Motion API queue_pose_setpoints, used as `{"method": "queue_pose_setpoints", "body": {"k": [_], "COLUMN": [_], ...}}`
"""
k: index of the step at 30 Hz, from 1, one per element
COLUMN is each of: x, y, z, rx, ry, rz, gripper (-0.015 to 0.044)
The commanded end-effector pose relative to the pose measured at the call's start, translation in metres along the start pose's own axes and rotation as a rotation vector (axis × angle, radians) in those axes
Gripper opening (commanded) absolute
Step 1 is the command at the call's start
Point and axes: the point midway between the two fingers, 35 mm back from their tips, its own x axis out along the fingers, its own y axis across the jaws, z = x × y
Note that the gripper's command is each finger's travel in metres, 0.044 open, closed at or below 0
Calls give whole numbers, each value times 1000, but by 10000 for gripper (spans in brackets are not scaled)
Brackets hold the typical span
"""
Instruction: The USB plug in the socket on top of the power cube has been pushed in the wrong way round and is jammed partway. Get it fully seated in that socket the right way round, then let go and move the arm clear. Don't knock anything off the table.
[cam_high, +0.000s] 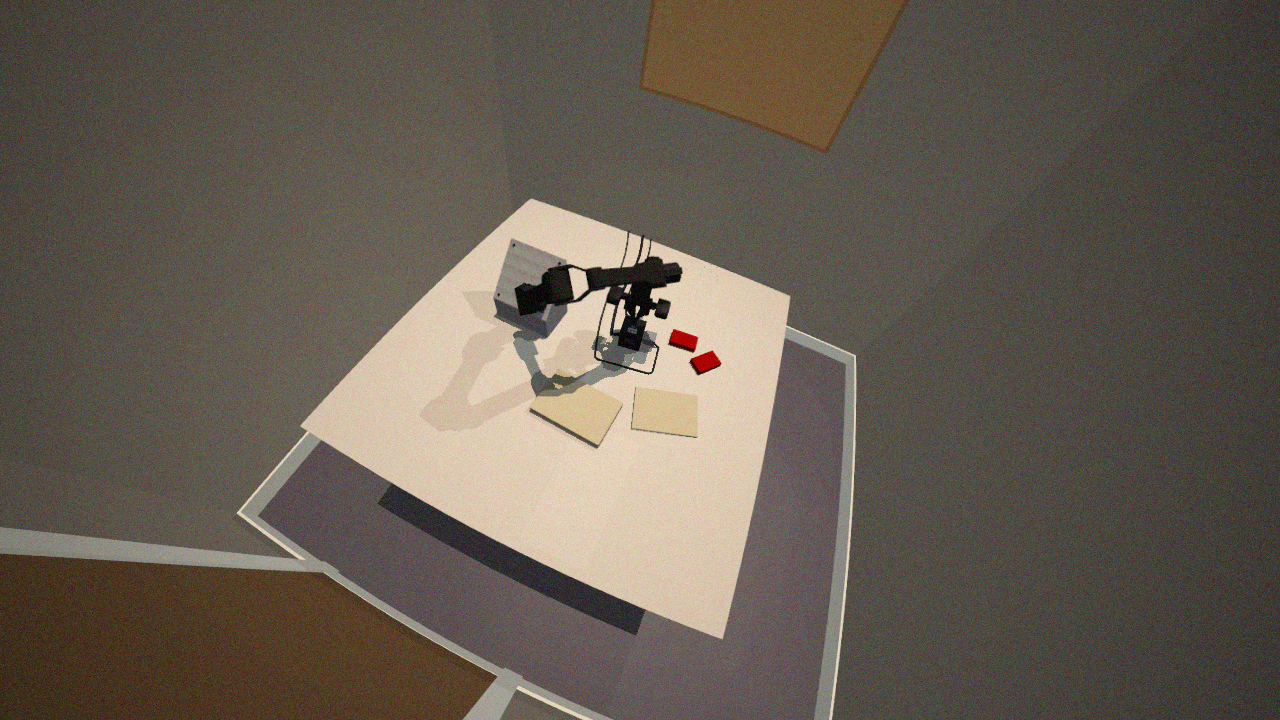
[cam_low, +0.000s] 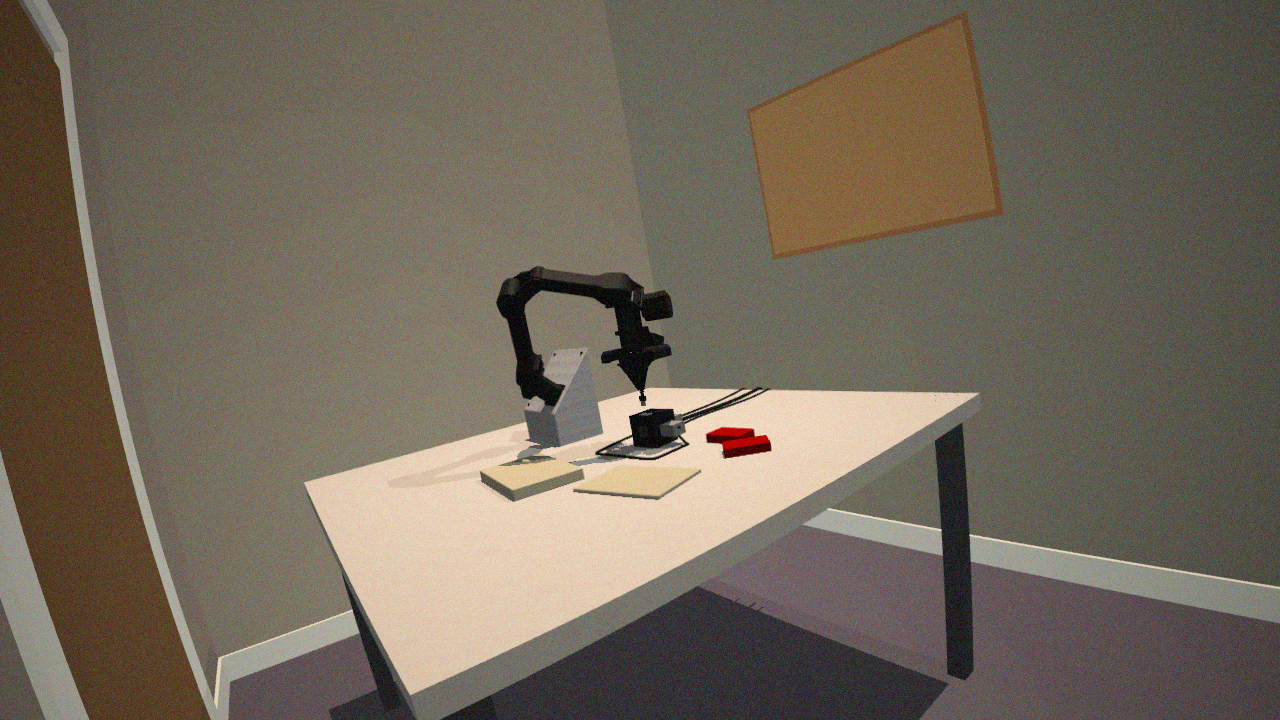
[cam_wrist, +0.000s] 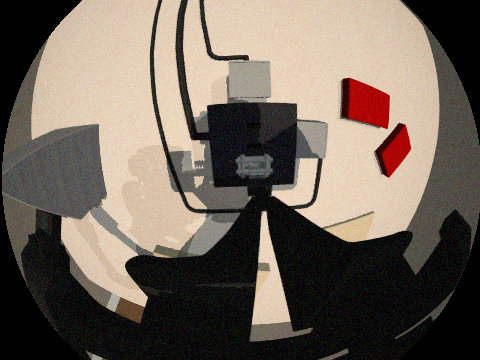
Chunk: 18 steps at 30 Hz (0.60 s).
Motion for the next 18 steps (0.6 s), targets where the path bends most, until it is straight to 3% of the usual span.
{"method": "queue_pose_setpoints", "body": {"k": [1,18], "x": [0,1], "y": [0,0], "z": [0,0], "rx": [-17,-11], "ry": [0,0], "rz": [1,0], "gripper": [0,0]}}
